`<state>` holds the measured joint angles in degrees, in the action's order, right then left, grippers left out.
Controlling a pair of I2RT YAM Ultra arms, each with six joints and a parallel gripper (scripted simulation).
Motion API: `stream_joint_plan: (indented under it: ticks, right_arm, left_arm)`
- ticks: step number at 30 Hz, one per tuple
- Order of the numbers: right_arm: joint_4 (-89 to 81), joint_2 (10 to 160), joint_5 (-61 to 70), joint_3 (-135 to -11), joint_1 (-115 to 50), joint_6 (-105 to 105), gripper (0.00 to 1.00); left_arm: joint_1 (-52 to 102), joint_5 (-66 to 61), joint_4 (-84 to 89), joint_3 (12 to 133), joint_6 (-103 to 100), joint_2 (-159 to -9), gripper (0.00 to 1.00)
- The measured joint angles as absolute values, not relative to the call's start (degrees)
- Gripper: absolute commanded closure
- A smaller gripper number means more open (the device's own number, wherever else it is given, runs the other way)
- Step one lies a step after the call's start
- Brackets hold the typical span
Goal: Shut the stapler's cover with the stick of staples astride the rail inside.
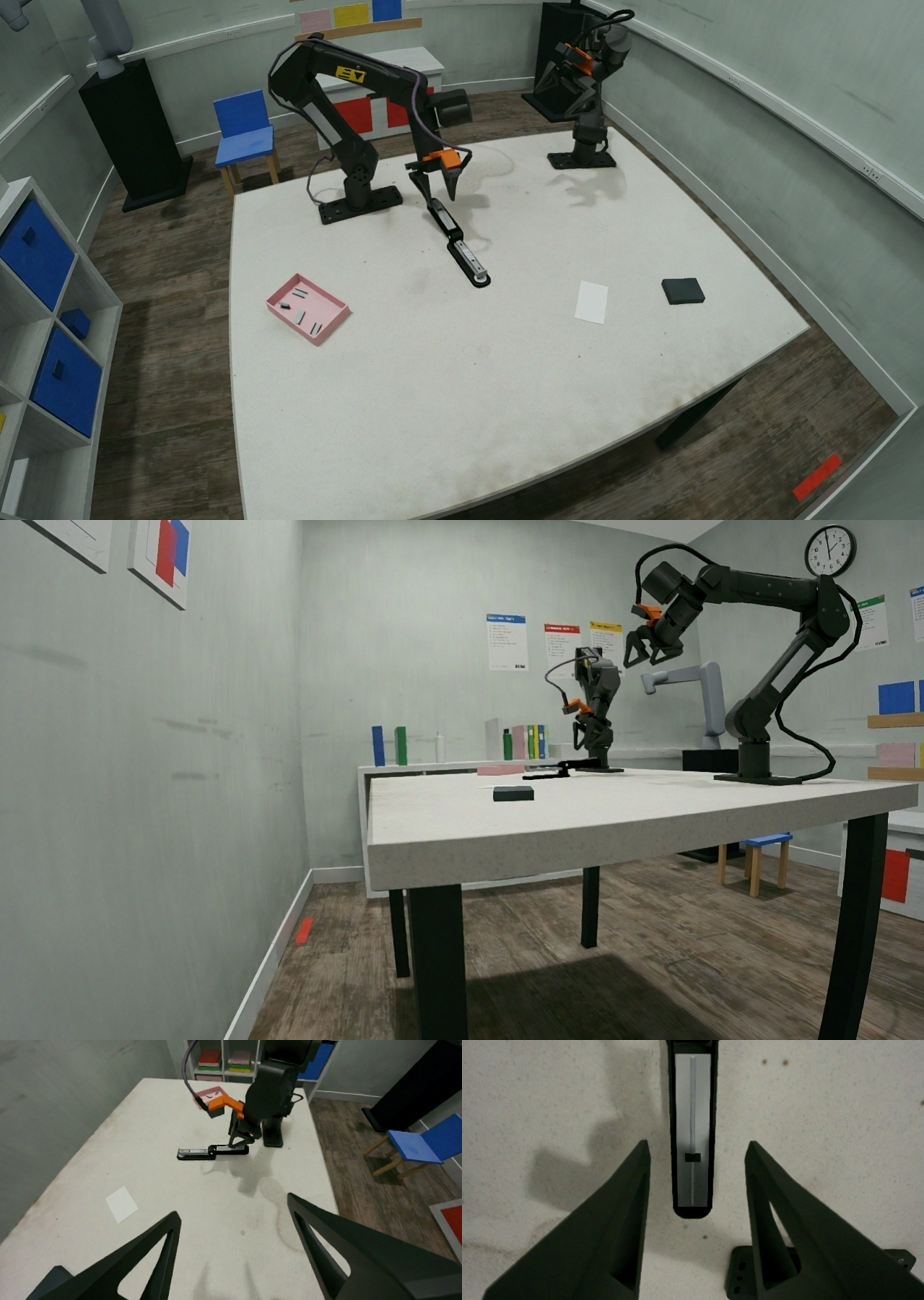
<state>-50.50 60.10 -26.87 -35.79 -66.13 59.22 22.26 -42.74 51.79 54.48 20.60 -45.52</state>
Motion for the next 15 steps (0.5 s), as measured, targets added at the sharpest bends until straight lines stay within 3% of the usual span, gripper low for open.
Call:
stream_joint_plan:
  ticks: [15]
  right_arm:
    - [-44.18, 62.24, -26.35, -32.64, -62.94, 55.53, 0.50]
  left_arm:
    - [22.26, -42.74, 51.79, 54.48, 20.60, -45.52, 0.00]
